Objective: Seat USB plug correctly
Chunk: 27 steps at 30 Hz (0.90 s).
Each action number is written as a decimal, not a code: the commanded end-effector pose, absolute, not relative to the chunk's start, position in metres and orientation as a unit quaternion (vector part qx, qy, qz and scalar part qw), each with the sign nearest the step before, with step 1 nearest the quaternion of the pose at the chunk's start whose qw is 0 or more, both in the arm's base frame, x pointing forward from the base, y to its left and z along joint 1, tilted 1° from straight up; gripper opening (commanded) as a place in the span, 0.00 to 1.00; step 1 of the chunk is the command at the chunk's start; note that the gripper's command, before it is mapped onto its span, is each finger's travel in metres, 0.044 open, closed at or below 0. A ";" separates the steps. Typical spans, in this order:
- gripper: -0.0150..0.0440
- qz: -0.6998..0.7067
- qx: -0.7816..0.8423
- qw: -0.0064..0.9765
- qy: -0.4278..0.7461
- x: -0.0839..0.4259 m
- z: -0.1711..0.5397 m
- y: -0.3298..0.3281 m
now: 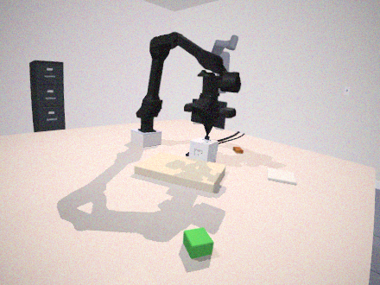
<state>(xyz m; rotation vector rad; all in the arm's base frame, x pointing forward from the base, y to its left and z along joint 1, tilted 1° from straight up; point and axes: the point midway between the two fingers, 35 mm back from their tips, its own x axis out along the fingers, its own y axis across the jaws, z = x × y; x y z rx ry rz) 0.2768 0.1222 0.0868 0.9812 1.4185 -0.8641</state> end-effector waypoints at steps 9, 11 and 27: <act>0.25 -0.366 0.418 0.569 0.606 0.277 0.086 0.123; 0.25 -0.366 0.418 0.569 0.606 0.277 0.086 0.123; 0.42 -0.368 0.418 0.570 0.604 0.277 0.087 0.122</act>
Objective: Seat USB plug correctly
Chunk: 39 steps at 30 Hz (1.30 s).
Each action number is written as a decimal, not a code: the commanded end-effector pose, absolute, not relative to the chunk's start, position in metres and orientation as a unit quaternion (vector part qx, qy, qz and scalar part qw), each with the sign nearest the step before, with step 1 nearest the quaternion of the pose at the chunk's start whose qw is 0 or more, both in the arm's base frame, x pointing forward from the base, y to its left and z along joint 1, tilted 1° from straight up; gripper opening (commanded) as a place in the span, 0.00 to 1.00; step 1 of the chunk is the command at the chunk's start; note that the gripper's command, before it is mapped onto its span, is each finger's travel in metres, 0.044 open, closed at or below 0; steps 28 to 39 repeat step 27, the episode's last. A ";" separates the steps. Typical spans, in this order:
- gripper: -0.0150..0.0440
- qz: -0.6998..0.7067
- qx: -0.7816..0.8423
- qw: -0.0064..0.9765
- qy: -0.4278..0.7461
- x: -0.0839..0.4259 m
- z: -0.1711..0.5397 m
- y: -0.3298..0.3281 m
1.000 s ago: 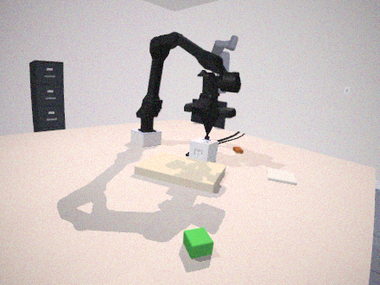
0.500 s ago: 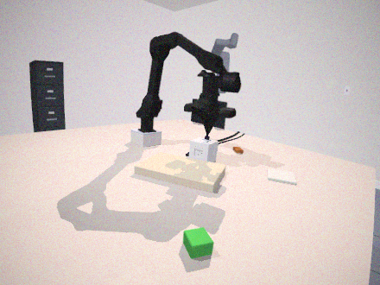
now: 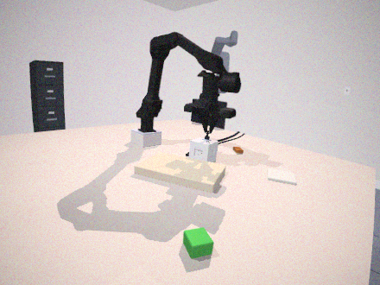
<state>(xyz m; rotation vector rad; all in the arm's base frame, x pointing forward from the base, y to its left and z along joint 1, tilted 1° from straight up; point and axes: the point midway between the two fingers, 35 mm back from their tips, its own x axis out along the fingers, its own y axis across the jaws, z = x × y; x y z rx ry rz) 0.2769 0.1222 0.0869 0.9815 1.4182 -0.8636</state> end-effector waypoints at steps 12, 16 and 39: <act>0.42 -0.368 0.418 0.570 0.604 0.277 0.087 0.122; 0.42 -0.368 0.418 0.570 0.604 0.277 0.089 0.122; 0.42 -0.368 0.418 0.570 0.604 0.276 0.100 0.122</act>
